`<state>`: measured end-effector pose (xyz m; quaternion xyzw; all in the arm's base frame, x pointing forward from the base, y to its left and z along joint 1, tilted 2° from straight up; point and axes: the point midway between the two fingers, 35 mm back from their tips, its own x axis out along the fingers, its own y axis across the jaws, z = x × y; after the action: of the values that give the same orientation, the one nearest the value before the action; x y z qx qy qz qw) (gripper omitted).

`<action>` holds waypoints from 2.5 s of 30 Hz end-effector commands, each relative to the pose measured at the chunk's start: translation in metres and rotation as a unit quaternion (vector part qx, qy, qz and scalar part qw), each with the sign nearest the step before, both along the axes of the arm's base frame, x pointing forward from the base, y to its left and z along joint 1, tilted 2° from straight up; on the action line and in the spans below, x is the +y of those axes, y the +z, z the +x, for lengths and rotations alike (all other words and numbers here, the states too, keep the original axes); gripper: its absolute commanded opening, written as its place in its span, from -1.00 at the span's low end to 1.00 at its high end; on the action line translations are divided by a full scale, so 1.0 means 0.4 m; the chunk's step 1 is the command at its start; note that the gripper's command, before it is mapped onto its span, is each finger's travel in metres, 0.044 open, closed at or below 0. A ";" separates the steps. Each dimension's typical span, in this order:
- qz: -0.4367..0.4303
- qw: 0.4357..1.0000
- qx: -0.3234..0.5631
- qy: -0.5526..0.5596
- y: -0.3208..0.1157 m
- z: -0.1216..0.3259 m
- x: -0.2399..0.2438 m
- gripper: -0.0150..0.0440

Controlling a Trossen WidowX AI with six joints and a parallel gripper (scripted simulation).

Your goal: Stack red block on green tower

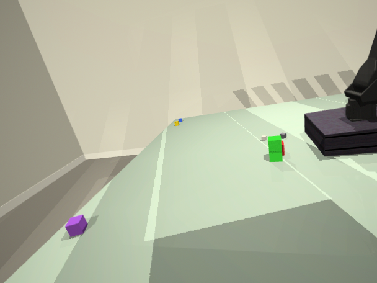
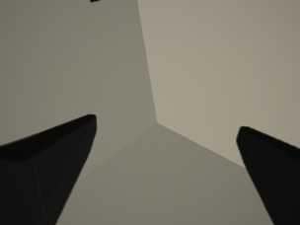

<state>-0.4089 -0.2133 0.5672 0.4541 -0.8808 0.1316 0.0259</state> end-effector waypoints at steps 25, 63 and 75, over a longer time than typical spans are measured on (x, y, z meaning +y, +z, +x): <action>-0.010 0.943 -0.234 0.237 -0.164 0.392 -0.468 1.00; 0.269 0.709 -0.491 0.429 -0.571 1.388 -0.564 1.00; 0.391 0.635 -0.509 0.429 -0.710 1.655 -0.383 1.00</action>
<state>0.2340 -0.3879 0.2896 0.6154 -0.4386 0.0010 -0.6549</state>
